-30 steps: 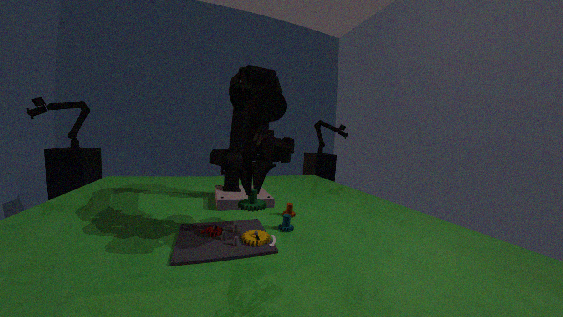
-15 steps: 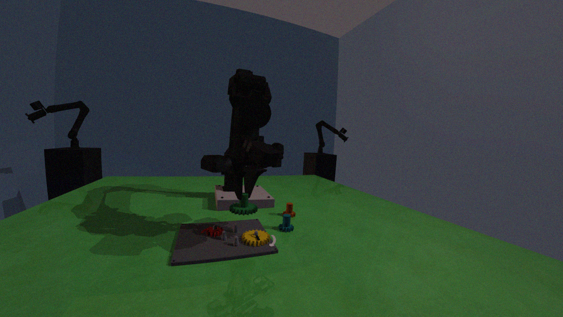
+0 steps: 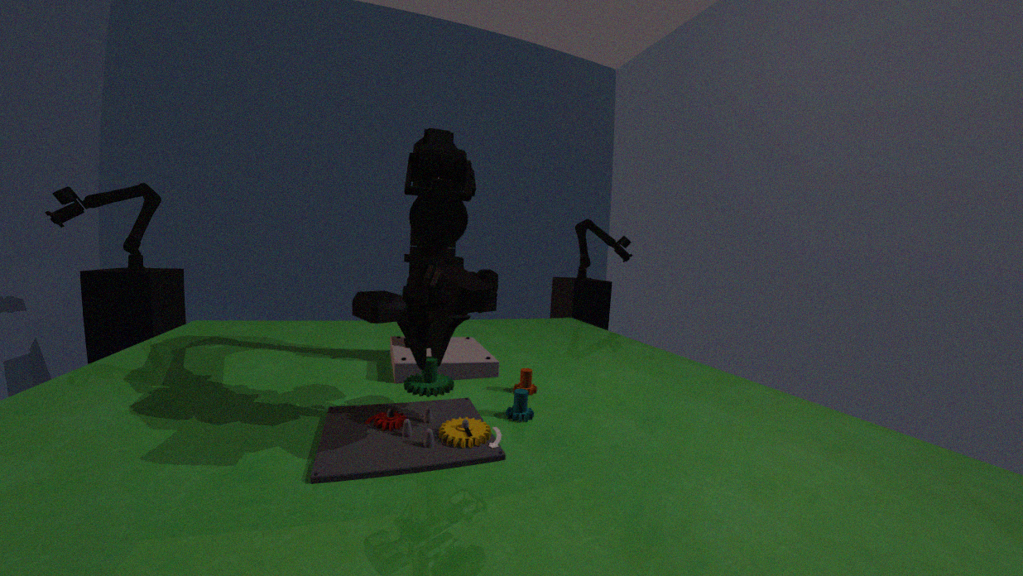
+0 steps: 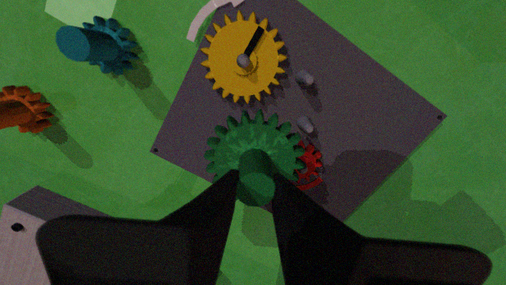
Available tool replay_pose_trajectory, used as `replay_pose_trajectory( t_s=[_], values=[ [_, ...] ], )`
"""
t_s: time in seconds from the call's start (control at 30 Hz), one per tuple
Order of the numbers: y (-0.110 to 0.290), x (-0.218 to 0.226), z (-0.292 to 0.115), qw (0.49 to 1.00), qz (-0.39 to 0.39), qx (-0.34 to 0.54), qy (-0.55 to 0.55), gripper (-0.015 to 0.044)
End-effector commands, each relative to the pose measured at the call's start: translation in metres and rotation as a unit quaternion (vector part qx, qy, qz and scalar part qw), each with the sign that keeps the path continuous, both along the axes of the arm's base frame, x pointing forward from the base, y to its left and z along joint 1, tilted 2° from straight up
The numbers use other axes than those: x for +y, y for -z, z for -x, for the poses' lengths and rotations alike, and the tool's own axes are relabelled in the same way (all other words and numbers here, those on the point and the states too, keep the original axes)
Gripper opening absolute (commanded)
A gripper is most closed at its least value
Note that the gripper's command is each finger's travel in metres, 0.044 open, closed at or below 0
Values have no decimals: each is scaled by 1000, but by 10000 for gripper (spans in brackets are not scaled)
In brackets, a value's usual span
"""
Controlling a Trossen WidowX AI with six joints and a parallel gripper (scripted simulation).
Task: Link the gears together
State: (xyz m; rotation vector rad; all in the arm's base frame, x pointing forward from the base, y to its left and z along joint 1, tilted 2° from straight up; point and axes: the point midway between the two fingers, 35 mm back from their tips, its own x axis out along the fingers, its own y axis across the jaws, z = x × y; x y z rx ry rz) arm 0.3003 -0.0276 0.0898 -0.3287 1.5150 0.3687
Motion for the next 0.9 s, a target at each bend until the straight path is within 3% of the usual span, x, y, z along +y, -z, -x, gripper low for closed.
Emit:
replay_pose_trajectory(
  t_s=[0.0,0.87],
  values=[
    [0,-1,1,1000,-1,-4,-3,0],
    [5,-1,0,1000,-1,-5,-28,0]
  ],
)
